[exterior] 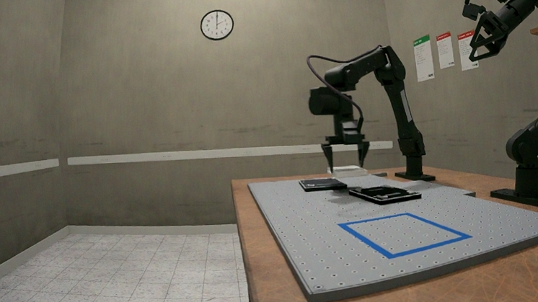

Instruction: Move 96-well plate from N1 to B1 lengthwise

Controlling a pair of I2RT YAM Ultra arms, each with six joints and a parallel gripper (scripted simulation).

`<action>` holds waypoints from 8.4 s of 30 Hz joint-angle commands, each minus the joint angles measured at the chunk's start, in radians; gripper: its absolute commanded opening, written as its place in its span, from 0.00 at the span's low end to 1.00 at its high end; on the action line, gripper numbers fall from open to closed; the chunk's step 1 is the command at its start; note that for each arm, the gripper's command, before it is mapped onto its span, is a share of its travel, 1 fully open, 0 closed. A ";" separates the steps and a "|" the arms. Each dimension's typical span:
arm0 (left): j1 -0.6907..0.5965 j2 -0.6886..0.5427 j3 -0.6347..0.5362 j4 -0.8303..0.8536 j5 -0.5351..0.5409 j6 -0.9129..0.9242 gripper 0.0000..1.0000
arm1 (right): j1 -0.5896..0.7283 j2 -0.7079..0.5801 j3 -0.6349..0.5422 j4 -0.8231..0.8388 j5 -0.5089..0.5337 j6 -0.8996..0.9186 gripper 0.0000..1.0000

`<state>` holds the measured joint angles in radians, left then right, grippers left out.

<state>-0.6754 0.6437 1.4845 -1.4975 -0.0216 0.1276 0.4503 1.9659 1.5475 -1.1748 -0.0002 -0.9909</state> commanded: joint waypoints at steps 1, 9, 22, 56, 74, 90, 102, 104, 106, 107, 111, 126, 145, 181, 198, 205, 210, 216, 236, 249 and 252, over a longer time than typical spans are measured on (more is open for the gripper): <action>0.016 -0.010 0.029 -0.010 0.016 0.017 1.00 | 0.109 0.001 0.047 -0.023 -0.006 0.162 0.79; 0.023 -0.010 0.029 -0.010 0.021 0.021 1.00 | 0.326 0.108 0.203 -0.066 -0.001 0.324 0.79; 0.027 -0.010 0.029 -0.010 0.024 0.023 1.00 | 0.372 0.144 0.272 -0.084 0.003 0.247 0.79; 0.025 0.000 0.019 -0.011 0.018 0.018 1.00 | 0.363 0.158 0.240 -0.034 0.005 0.162 0.79; 0.025 0.000 0.019 -0.011 0.018 0.018 1.00 | 0.373 0.168 0.124 0.122 -0.008 0.157 0.79; 0.025 0.000 0.019 -0.011 0.018 0.018 1.00 | 0.361 0.161 0.124 0.092 -0.006 0.149 0.90; 0.025 0.000 0.019 -0.011 0.018 0.018 1.00 | 0.376 0.115 0.132 0.090 -0.007 0.171 1.00; 0.025 0.000 0.019 -0.011 0.018 0.018 1.00 | 0.378 0.106 0.135 0.089 -0.007 0.172 1.00; 0.025 0.000 0.019 -0.011 0.018 0.018 1.00 | 0.378 0.106 0.141 0.072 -0.007 0.172 1.00; 0.025 0.000 0.019 -0.011 0.018 0.018 1.00 | 0.378 0.104 0.148 0.063 -0.007 0.172 1.00; 0.025 0.000 0.019 -0.011 0.018 0.018 1.00 | 0.378 0.095 0.176 0.027 -0.007 0.170 1.00; 0.025 0.000 0.019 -0.011 0.018 0.018 1.00 | 0.366 0.141 0.487 -0.283 -0.006 0.152 1.00; 0.021 0.032 0.001 0.055 0.013 0.014 1.00 | 0.232 -0.219 0.147 0.031 -0.019 0.279 1.00; -0.012 0.673 -0.426 0.765 -0.020 -0.014 1.00 | -0.383 -0.962 -0.467 0.971 -0.099 0.838 1.00; -0.014 0.714 -0.444 0.774 -0.018 -0.014 1.00 | -0.457 -0.914 -0.489 1.180 -0.001 0.991 1.00; -0.008 0.715 -0.444 0.770 -0.008 0.007 1.00 | -0.457 -0.925 -0.489 1.188 0.010 0.998 1.00; 0.007 0.759 -0.404 0.690 0.038 0.147 1.00 | -0.400 -0.971 -0.521 1.070 0.034 1.000 1.00; 0.025 0.920 -0.262 0.557 0.069 0.381 1.00 | -0.219 -1.153 -0.603 0.859 0.056 0.995 1.00; -0.006 1.267 0.099 0.281 0.019 0.701 1.00 | 0.129 -1.686 -0.816 0.374 0.157 0.985 1.00; -0.012 1.308 0.153 0.257 0.018 0.724 1.00 | 0.155 -1.821 -0.862 0.292 0.149 0.978 1.00; -0.012 1.309 0.154 0.257 0.018 0.724 1.00 | 0.154 -1.823 -0.865 0.291 0.149 0.978 1.00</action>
<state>-0.6762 1.9610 1.6039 -1.2232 0.0021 0.8391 0.5980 0.1581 0.6891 -0.8642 0.1417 -0.0040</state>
